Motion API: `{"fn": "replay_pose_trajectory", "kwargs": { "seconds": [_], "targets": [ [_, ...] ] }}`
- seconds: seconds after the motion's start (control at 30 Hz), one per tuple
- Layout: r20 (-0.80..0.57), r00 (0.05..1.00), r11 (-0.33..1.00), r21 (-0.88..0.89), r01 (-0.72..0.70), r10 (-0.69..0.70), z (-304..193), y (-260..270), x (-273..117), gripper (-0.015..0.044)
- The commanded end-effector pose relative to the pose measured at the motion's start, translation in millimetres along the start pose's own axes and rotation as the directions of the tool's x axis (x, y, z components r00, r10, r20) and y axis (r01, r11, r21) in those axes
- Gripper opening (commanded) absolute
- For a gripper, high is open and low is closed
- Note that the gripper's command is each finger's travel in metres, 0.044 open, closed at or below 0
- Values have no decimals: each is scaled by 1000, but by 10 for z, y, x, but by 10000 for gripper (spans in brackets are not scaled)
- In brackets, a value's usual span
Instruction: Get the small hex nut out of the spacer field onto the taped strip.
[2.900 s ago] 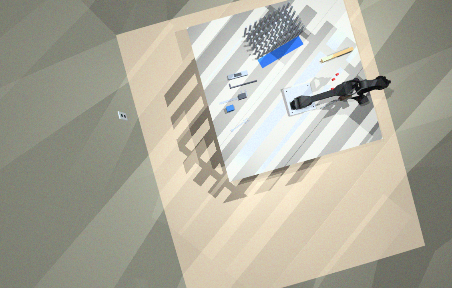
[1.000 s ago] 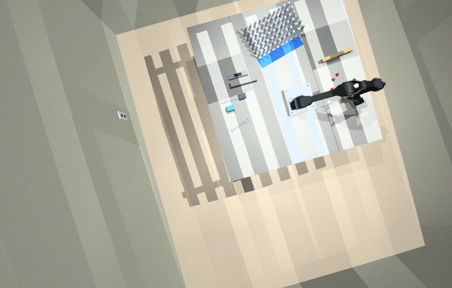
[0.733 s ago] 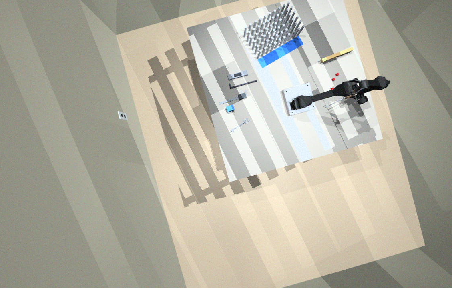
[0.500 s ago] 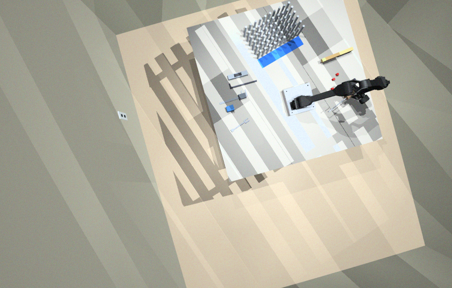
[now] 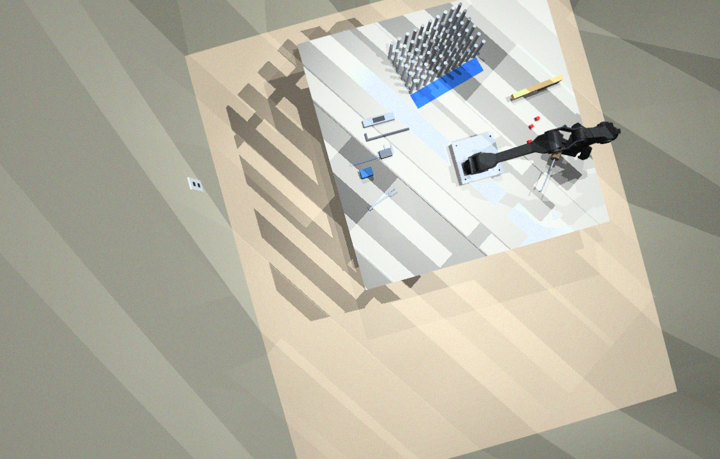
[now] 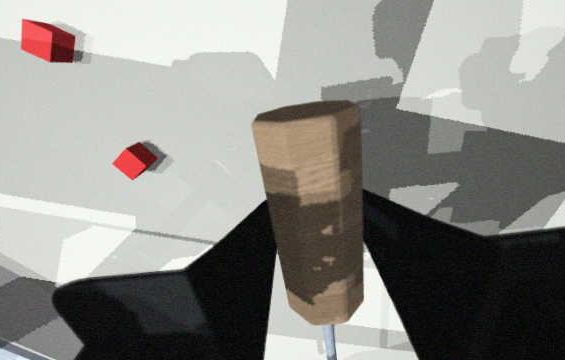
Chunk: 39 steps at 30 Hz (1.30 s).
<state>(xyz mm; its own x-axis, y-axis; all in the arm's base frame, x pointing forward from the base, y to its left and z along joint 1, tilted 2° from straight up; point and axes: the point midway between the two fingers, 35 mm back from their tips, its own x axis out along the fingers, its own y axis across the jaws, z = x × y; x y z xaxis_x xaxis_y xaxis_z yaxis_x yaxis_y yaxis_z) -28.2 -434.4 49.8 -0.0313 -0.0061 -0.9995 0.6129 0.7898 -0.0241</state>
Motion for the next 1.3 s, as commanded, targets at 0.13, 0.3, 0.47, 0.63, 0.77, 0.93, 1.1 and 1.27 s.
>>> {"fn": "replay_pose_trajectory", "kwargs": {
  "seconds": [0.13, 0.3, 0.47, 0.63, 0.77, 0.93, 1.1, 1.27],
  "targets": [
    [1, 1000, 961, -277, 1, 0, 0, -7, 19, 0],
    [1, 1000, 946, -324, 1, 0, 0, -8, 22, 0],
    [1, 1000, 946, -324, 1, 0, 0, -8, 31, 0],
    [1, 1000, 946, -323, 0, 0, 3, -12, 95, 0],
    [1, 1000, 947, -322, 0, 0, 4, -15, 161, 0],
    [1, 1000, 947, -321, 0, 0, 6, -16, 243, 0],
    [0, 1000, 948, -319, 0, 0, 6, -17, 326, 0],
    [0, 1000, 948, -318, 0, 0, 5, -15, 408, 0]
  ]
}}
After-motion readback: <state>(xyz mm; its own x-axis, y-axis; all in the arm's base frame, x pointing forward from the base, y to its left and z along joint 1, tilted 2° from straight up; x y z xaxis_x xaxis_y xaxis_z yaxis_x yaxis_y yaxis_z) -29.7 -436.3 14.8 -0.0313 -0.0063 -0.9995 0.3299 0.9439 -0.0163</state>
